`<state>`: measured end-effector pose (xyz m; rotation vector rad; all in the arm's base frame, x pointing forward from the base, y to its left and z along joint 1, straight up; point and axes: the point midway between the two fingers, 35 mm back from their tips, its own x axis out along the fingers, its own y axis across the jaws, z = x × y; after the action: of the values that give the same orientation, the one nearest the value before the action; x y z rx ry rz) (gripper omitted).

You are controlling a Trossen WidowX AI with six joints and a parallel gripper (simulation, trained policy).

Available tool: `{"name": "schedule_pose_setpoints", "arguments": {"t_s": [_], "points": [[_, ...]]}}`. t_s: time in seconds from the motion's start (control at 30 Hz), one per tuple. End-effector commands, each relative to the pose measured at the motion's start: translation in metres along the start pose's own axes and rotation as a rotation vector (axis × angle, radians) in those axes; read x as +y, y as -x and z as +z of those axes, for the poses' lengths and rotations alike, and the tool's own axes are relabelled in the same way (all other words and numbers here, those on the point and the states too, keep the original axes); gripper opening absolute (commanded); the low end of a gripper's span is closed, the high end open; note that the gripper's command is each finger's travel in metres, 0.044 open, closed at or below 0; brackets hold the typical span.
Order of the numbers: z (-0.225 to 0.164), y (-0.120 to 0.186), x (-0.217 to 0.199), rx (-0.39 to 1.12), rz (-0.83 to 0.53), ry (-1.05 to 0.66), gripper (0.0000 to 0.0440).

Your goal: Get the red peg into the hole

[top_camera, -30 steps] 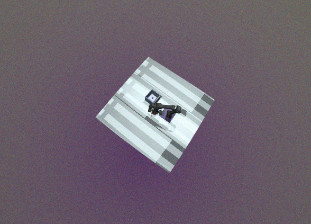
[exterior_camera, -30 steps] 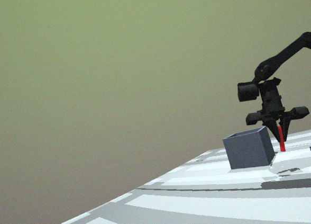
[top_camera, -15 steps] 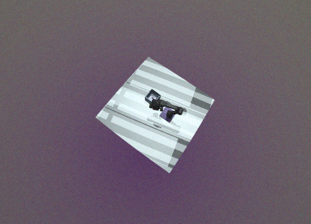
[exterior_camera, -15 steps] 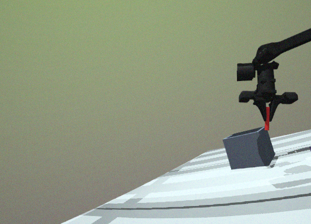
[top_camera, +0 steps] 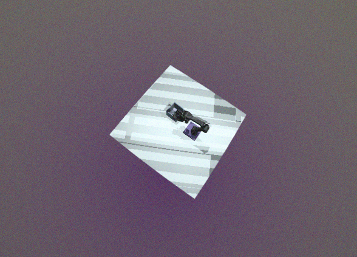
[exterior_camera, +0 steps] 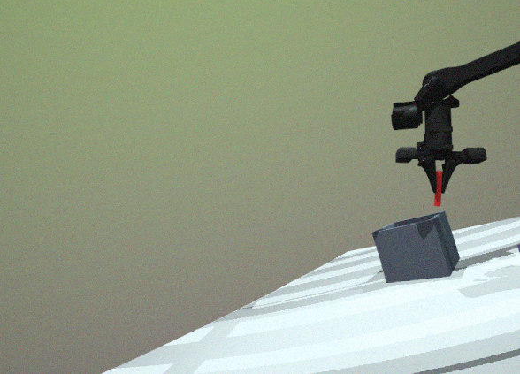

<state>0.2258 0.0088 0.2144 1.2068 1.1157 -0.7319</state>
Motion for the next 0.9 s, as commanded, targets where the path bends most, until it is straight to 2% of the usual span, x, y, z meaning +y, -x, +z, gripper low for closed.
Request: {"name": "schedule_pose_setpoints", "arguments": {"t_s": [0.0, 0.87], "points": [[0.016, 0.001, 0.001, -0.027, -0.020, -0.014, 0.0000], [0.094, -0.017, 0.010, -0.053, -0.085, -0.083, 0.0000]]}}
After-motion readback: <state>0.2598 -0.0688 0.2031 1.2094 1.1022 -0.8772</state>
